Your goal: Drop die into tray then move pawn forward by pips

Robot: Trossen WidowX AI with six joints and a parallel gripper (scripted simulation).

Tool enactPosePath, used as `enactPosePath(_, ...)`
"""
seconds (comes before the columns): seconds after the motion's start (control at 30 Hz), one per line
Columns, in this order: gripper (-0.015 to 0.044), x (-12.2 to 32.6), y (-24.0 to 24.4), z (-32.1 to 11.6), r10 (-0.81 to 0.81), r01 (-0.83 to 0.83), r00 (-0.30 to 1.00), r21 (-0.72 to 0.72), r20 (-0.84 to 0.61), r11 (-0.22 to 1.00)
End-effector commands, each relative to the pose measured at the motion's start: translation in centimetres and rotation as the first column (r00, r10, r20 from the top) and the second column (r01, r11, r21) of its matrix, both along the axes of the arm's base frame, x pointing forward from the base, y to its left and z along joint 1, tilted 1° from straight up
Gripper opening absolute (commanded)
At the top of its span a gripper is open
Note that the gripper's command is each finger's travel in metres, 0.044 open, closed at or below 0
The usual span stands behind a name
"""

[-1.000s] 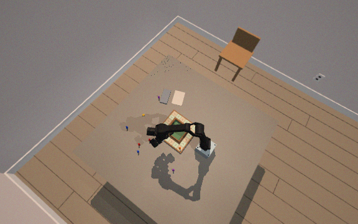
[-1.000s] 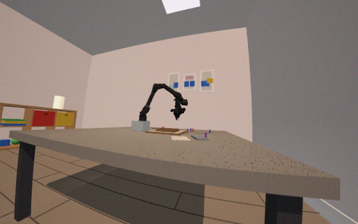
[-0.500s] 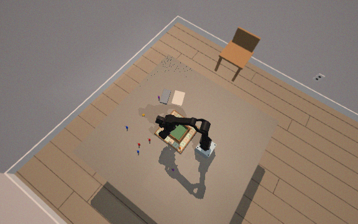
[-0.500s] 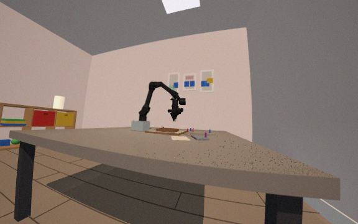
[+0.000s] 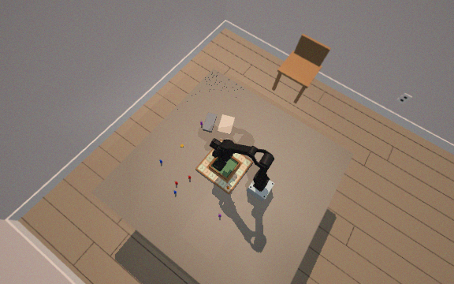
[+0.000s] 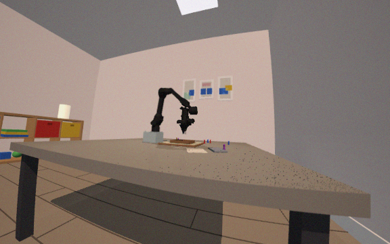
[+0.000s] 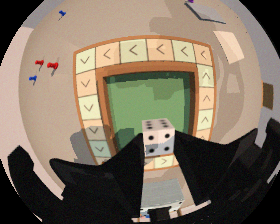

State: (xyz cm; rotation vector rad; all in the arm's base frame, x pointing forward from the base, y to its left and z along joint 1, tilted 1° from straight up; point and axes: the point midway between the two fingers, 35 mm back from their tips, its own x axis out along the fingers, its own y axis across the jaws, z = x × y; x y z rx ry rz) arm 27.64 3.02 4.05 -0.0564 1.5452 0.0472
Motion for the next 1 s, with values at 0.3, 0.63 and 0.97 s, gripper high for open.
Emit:
enactPosePath(0.3, 0.0000, 0.5, -0.3, -1.2, 0.023, -0.027, 0.957, 0.010, 0.289, 1.000)
enactPosePath(0.63, 0.0000, 1.0, -0.3, -1.7, 0.012, -0.038, 0.807, 0.032, 0.590, 0.999)
enactPosePath(0.97, 0.0000, 1.1, -0.2, -1.9, -0.002, -0.048, 0.660, 0.044, 0.751, 0.998)
